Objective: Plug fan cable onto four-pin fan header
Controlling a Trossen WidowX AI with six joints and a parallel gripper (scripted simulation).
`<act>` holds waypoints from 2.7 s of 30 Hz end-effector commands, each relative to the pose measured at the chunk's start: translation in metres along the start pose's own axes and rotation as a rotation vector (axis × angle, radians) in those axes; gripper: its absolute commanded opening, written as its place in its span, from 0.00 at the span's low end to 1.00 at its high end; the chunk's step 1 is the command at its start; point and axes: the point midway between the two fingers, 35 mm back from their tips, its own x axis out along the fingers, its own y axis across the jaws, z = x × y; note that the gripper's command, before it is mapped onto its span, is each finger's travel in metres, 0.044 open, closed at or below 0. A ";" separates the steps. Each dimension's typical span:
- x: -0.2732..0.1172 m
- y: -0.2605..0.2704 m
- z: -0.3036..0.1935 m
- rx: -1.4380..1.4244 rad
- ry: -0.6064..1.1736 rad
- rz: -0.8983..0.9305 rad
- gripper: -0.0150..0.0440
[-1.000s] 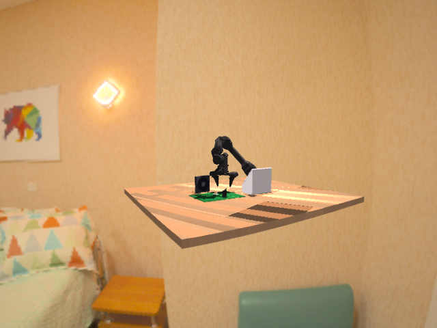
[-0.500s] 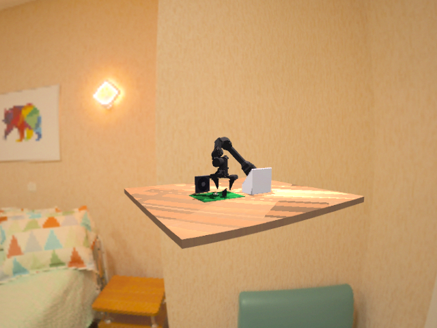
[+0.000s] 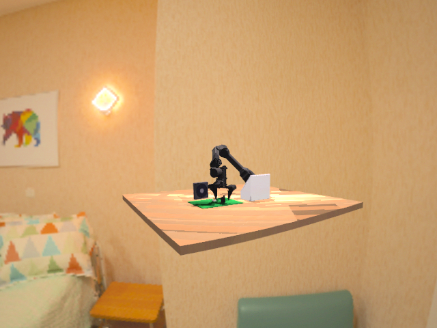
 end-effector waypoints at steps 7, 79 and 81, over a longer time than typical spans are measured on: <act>0.011 0.001 -0.003 -0.009 0.006 -0.005 1.00; -0.038 -0.082 -0.037 -1.061 0.011 -0.002 0.25; -0.038 -0.082 -0.037 -1.061 0.011 -0.002 0.25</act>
